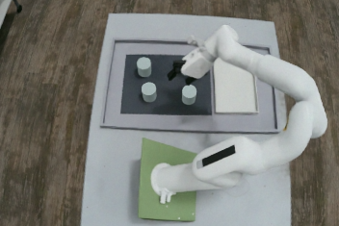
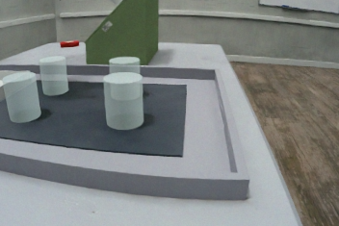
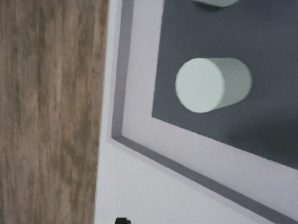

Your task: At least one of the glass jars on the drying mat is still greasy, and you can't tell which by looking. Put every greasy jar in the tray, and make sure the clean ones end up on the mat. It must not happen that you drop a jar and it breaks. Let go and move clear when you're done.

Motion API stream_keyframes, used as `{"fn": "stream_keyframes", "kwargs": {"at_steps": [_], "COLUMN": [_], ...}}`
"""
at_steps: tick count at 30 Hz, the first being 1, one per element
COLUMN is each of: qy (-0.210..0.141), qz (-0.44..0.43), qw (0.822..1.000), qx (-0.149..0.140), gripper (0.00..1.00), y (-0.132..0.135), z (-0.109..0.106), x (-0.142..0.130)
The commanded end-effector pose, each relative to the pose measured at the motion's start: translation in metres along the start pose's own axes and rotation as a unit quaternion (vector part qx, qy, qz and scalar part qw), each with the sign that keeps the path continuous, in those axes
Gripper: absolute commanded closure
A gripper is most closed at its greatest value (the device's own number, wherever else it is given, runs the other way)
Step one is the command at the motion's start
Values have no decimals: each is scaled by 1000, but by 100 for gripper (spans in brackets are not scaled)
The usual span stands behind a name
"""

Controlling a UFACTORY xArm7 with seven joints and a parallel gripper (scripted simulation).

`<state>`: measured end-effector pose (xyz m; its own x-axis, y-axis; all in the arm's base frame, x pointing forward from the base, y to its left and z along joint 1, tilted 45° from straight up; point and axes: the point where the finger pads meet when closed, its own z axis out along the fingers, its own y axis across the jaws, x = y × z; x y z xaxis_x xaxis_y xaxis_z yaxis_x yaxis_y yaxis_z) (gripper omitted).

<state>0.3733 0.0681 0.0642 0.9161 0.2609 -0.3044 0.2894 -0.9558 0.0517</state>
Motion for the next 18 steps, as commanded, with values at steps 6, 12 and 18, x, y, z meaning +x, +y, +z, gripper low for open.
{"fn": "stream_keyframes", "kwargs": {"at_steps": [6, 12, 18], "qy": [-22, 2, 16], "qz": [-28, -3, 10], "qw": [999, 998, 995], "qx": [-14, -62, -94], "gripper": [0, 0, 0], "y": [-18, -14, -13], "z": [31, 23, 20], "x": [15, 27, 37]}}
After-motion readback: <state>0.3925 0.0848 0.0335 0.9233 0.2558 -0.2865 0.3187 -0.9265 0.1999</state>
